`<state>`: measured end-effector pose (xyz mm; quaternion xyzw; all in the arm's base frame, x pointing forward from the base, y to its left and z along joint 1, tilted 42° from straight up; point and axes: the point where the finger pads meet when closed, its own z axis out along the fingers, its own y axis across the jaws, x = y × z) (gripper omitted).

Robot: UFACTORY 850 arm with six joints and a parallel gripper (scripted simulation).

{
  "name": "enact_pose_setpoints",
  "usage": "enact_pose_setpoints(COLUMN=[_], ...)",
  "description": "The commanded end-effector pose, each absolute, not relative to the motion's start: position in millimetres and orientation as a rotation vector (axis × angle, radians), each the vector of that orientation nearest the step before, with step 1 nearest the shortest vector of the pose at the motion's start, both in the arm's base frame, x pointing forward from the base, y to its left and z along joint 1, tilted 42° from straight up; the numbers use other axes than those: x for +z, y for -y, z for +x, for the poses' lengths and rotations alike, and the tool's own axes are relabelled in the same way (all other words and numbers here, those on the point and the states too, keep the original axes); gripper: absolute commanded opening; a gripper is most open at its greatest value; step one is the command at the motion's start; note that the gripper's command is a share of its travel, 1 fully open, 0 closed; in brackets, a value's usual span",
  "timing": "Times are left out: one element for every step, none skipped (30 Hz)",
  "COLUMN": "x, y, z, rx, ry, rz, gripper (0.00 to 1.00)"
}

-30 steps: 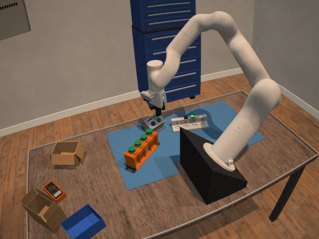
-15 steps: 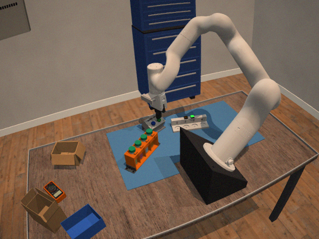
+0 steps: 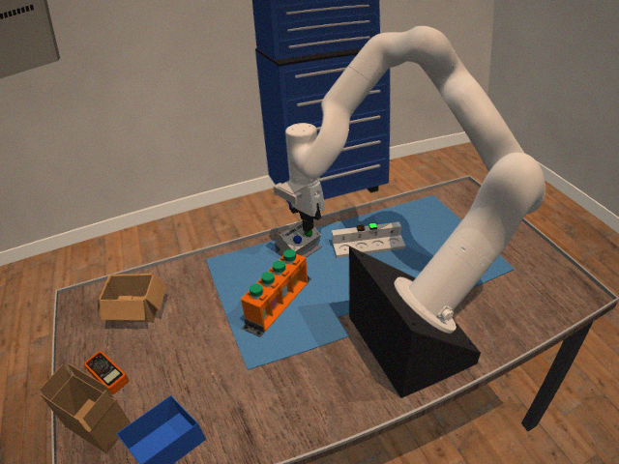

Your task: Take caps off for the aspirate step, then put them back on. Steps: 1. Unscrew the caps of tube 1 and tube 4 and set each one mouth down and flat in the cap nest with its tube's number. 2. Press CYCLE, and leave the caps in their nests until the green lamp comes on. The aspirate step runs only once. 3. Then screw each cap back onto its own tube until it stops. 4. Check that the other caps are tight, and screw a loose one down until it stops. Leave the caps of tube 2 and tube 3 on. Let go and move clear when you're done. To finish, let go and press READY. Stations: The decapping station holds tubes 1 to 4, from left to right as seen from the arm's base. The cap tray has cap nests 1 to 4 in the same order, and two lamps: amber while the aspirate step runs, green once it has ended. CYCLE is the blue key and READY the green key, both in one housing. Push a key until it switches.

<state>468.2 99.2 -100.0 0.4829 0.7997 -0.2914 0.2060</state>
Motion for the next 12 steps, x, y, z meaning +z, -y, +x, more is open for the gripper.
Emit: enact_pose_setpoints(x=[-100.4,-100.6,-100.9,-101.1,-101.4,-101.6,-101.9,-102.1,-102.4,-102.6,-102.9,-103.1], y=[-99.2,-99.0,-98.8,-98.5,-98.3,-98.1,-97.9,-97.7,-97.4,-97.2,-97.0,-96.8], z=[468.9,468.9,468.9,469.0,469.0,469.0,469.0,469.0,469.0,469.0,469.1,469.1], rx=[-0.810,-0.810,-0.810,-0.810,-0.810,-0.810,-0.810,-0.810,-0.810,-0.810,-0.810,-0.810], ry=[-2.228,-2.228,-2.228,-2.228,-2.228,-2.228,-2.228,-2.228,-2.228,-2.228,-2.228,-2.228], rz=[1.345,1.345,1.345,1.345,1.345,1.345,1.345,1.345,1.345,1.345,1.345,1.345], gripper=[0.00,0.00,0.00,0.00,0.00,0.00,0.00,0.00,0.00,0.00,0.00,0.00])
